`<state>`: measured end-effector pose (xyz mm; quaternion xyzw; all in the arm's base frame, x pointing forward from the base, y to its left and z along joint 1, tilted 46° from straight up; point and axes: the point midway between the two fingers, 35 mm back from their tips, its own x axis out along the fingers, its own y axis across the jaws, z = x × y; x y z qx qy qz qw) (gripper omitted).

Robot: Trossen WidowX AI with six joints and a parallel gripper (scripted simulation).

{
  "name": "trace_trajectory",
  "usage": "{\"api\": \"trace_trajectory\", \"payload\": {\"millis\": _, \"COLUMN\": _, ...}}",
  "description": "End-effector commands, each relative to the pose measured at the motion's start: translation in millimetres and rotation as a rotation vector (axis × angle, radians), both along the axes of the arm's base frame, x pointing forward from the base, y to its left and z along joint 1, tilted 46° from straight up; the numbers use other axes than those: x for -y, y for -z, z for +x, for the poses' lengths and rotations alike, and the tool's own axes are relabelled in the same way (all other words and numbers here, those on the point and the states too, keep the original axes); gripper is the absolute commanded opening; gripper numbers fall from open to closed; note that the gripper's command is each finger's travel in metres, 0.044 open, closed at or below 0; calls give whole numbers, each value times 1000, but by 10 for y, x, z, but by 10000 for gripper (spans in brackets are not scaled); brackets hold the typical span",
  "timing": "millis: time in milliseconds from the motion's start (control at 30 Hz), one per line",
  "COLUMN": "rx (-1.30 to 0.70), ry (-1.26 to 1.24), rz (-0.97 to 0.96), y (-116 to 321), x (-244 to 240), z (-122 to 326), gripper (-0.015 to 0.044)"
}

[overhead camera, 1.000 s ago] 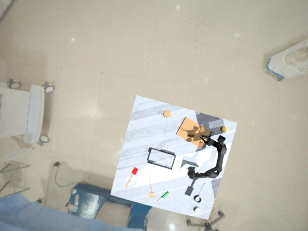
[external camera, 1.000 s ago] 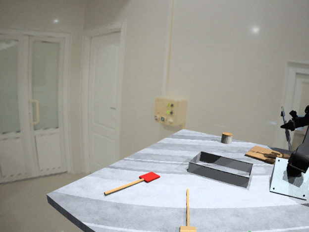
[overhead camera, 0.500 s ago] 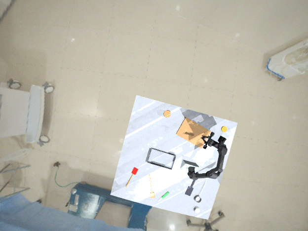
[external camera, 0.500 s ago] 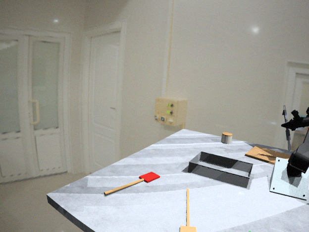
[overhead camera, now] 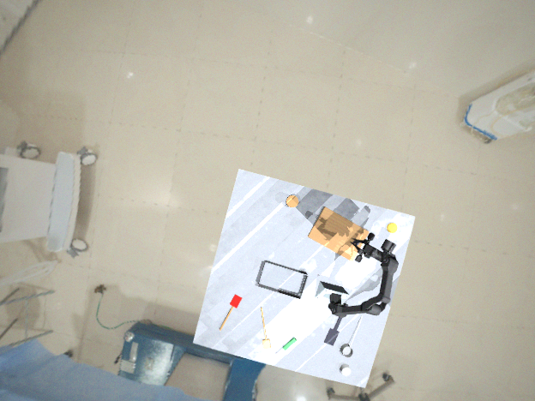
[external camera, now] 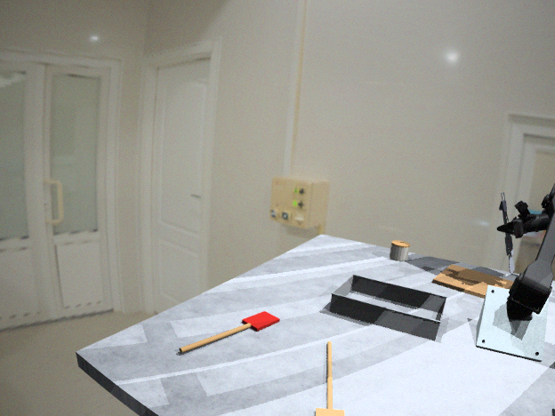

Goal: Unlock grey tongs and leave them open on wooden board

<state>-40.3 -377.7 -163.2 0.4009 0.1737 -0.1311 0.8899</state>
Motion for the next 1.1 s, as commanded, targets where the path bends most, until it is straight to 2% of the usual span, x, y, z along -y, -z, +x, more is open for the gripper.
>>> {"api": "trace_trajectory", "payload": {"millis": 0, "rx": 6, "ry": 4, "rz": -6, "y": -8, "x": 4, "z": 4, "gripper": -150}}
{"api": "trace_trajectory", "payload": {"millis": 400, "rx": -42, "ry": -62, "rz": 37, "y": 67, "x": -36, "z": 86, "gripper": -150}}
{"api": "trace_trajectory", "payload": {"millis": 1067, "rx": -523, "ry": -573, "rz": 309, "y": 502, "x": -347, "z": 430, "gripper": -150}}
